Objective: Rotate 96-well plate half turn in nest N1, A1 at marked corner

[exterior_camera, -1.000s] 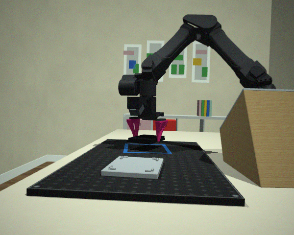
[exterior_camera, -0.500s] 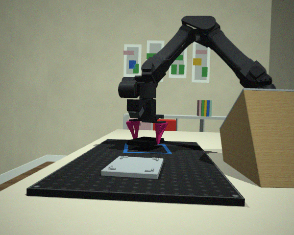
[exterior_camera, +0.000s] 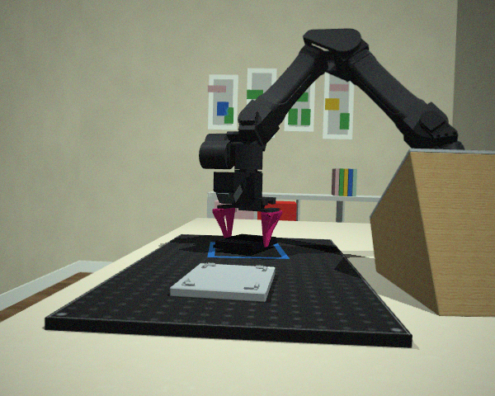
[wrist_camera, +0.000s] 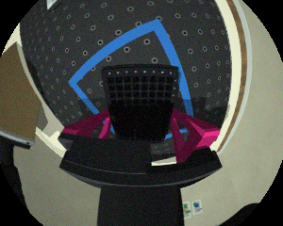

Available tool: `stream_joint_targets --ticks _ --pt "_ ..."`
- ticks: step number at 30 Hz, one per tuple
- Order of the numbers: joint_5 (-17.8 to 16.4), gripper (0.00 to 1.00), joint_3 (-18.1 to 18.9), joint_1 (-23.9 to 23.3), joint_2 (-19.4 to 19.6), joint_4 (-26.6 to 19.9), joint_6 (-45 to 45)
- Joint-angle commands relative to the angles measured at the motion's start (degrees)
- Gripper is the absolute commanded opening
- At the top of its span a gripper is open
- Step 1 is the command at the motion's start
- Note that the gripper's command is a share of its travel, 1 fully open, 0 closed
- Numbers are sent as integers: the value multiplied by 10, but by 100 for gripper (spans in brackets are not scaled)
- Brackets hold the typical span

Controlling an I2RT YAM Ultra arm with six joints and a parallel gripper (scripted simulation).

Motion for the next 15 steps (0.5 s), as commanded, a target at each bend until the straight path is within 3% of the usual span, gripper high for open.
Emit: stream_joint_targets --ticks 1,15 --pt "-5 0 1 2 -2 3 -1" --pt "-6 0 -1 -3 6 15 -6"
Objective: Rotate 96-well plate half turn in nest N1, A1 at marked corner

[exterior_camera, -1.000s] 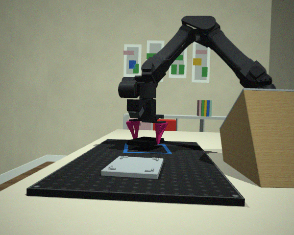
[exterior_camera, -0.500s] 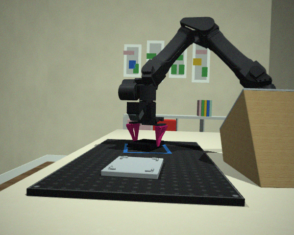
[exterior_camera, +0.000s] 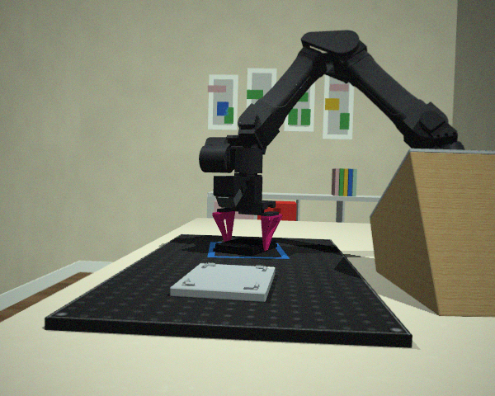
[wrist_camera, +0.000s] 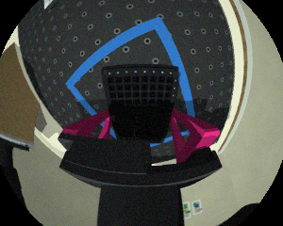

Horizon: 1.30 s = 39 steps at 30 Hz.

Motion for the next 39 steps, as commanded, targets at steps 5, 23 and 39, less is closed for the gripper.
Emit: stream_joint_targets --ticks 5,23,39 --pt "-5 0 1 2 -4 0 0" --pt "-5 100 1 2 -4 0 0" --pt "-1 100 11 23 -38 -54 23"
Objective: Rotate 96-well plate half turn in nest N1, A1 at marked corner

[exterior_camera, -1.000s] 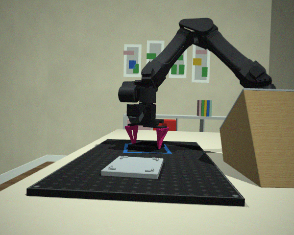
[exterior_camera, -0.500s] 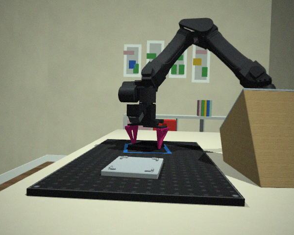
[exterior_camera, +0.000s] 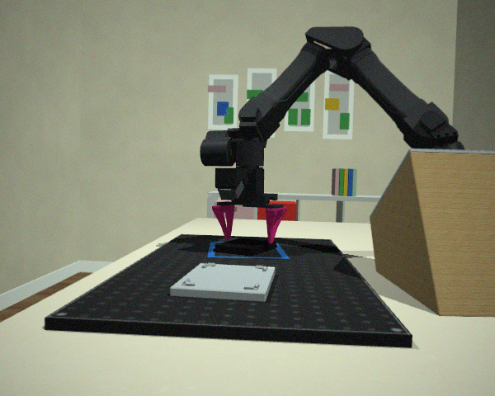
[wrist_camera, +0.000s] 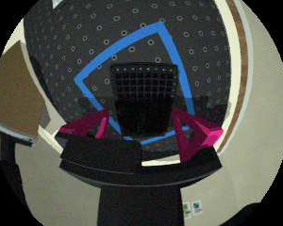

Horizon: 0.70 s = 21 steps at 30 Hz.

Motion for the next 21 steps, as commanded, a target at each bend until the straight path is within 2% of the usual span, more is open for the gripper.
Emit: stream_joint_targets --ticks 1,21 --pt "0 100 11 15 -20 -22 9" --pt "6 100 45 53 -69 -127 52"
